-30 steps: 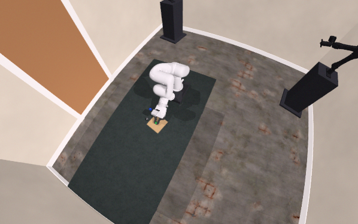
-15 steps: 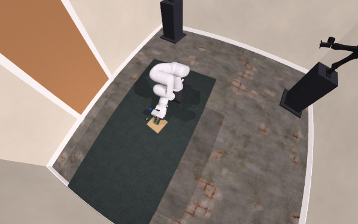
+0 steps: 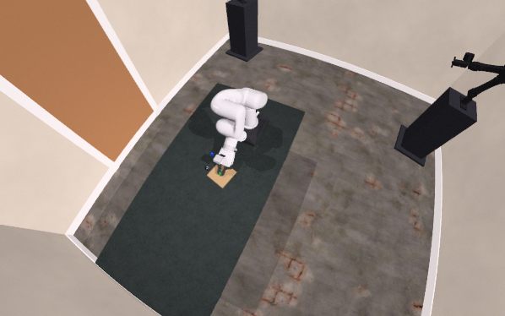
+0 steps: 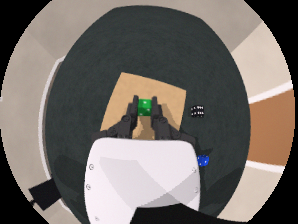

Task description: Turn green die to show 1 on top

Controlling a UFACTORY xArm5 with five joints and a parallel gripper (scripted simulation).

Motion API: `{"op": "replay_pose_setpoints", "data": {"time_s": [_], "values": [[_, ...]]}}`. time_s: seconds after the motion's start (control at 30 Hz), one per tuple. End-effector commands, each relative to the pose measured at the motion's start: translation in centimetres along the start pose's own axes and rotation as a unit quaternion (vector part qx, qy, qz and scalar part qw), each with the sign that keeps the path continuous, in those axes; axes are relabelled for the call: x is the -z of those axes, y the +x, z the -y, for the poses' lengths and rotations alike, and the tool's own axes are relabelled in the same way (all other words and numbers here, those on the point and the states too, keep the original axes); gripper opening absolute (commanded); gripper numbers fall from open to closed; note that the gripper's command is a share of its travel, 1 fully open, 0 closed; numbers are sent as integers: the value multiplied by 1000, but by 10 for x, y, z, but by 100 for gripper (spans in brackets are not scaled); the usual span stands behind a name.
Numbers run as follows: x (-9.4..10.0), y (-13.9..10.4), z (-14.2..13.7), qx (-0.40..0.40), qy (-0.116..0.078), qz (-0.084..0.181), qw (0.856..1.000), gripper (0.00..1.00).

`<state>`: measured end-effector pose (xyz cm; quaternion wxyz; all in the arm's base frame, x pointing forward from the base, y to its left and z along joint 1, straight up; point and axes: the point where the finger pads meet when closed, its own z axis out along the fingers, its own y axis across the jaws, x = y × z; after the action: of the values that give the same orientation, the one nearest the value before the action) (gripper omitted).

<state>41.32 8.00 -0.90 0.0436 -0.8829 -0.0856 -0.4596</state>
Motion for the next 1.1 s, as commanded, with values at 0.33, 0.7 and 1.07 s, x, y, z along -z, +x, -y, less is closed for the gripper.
{"op": "replay_pose_setpoints", "data": {"time_s": [0.33,0.7,1.07], "values": [[0,1,0,0,0,-1,1000,36],[0,1,0,0,0,-1,1000,36],[0,1,0,0,0,-1,1000,36]]}}
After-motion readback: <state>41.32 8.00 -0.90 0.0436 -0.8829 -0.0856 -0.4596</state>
